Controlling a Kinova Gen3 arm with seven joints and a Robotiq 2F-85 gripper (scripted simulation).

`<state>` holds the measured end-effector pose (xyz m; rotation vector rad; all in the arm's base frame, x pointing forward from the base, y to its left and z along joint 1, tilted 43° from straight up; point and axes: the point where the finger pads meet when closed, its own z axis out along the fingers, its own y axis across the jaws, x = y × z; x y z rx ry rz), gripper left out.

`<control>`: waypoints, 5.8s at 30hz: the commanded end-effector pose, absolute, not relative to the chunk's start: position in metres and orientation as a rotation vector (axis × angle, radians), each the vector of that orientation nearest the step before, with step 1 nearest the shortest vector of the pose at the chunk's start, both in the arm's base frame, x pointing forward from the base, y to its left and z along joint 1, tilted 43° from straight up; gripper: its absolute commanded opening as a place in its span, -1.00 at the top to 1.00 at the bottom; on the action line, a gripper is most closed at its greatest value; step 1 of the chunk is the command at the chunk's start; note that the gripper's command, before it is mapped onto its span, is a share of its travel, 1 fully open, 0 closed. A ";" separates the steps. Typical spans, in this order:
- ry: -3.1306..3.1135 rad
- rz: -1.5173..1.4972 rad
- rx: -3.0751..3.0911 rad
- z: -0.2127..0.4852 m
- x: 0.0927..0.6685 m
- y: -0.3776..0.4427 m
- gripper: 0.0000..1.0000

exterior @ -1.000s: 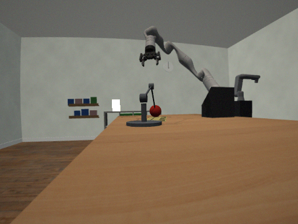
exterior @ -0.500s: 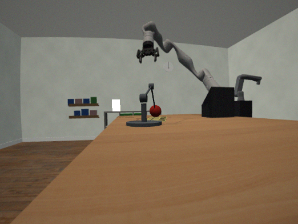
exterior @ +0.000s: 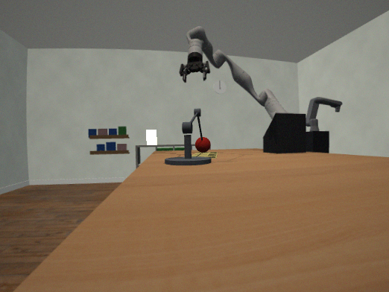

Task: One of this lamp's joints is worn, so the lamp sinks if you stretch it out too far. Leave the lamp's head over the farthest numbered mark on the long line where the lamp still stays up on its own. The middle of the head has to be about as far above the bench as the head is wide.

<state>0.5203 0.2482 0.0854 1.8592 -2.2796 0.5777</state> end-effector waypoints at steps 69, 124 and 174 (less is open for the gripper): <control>-2.011 0.856 1.634 0.018 0.524 0.192 -1.00; -2.008 0.855 1.631 -0.042 0.528 0.135 1.00; -2.008 0.855 1.631 -0.029 0.529 0.164 1.00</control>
